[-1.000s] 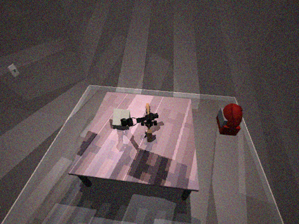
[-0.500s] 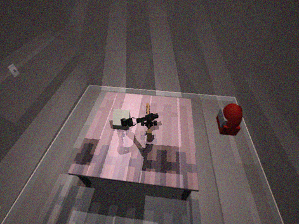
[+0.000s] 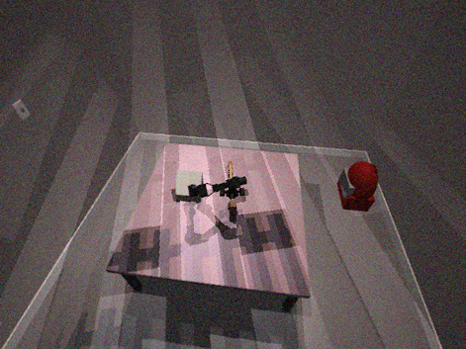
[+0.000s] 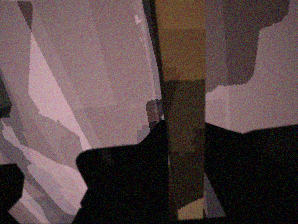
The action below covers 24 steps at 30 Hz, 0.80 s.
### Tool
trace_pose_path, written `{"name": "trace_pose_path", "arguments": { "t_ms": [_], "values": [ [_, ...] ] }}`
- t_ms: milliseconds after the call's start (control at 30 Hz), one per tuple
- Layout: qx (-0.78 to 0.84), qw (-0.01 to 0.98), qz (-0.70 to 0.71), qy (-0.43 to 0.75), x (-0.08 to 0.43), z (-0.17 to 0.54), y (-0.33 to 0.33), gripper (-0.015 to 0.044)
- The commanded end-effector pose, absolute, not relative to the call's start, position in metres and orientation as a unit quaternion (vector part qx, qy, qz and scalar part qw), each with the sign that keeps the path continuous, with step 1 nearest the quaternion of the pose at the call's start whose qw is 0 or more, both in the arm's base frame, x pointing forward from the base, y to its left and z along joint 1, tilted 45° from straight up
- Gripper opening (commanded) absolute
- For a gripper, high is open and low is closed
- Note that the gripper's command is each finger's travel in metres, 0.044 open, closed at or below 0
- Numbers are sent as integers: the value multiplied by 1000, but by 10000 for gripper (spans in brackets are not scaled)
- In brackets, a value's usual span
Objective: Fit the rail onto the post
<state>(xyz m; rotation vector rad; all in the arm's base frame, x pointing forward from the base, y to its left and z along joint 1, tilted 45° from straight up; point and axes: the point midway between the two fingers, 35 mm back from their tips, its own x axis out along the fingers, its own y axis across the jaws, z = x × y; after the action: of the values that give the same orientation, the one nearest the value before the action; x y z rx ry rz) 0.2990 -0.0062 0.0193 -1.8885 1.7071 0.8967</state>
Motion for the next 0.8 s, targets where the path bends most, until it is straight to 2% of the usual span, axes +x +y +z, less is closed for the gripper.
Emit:
{"name": "trace_pose_path", "arguments": {
  "t_ms": [0,767],
  "values": [
    [-687,218,320,615,300,27,-7,0],
    [-687,218,320,615,301,29,-10,0]
  ]
}}
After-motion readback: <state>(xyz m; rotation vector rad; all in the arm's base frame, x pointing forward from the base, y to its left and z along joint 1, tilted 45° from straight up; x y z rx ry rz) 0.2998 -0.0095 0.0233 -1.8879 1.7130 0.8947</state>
